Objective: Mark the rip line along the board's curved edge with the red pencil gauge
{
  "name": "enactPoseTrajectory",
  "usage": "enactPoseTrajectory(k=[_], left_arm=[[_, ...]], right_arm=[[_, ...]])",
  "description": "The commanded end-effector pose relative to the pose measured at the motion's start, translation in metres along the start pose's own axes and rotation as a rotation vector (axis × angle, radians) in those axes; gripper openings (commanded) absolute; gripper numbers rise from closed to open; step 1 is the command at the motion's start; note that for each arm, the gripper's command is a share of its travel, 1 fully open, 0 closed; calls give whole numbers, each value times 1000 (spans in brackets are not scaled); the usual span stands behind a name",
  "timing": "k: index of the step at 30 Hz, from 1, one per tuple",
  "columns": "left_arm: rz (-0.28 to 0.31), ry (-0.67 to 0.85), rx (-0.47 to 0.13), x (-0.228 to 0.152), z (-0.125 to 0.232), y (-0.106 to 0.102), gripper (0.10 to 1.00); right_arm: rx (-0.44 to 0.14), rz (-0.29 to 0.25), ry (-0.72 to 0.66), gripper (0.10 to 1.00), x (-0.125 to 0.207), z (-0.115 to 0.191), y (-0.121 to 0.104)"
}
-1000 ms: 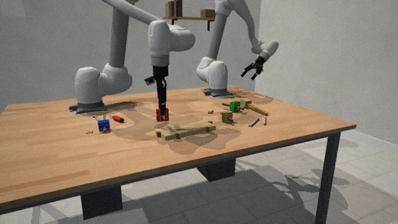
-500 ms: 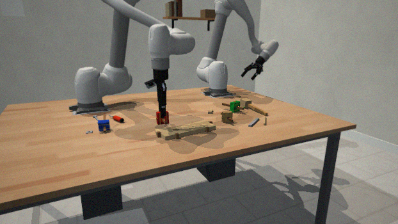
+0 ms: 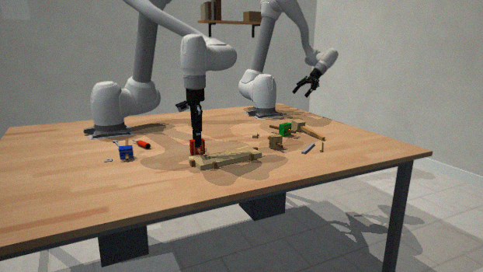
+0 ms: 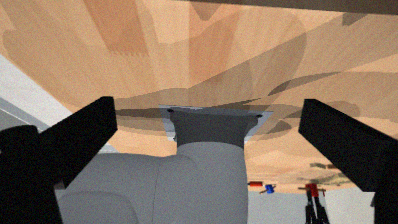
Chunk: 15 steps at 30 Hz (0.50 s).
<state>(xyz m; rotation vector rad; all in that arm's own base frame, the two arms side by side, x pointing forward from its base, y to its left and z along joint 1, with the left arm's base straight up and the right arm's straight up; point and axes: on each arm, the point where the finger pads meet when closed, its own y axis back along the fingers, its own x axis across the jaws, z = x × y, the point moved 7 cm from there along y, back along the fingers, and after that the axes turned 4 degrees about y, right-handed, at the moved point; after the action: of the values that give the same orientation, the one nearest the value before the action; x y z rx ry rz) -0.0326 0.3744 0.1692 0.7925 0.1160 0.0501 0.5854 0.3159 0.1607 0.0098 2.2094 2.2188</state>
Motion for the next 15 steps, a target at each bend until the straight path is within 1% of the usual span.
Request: enactPoseTrajectory(k=[1, 15], left_arm=[[-1, 2, -8, -3, 4, -2, 1000], [-1, 2, -8, -3, 4, -2, 1000]], right_arm=[[-4, 8, 4, 99, 4, 2, -8], [-3, 9, 5, 99, 5, 2, -12]])
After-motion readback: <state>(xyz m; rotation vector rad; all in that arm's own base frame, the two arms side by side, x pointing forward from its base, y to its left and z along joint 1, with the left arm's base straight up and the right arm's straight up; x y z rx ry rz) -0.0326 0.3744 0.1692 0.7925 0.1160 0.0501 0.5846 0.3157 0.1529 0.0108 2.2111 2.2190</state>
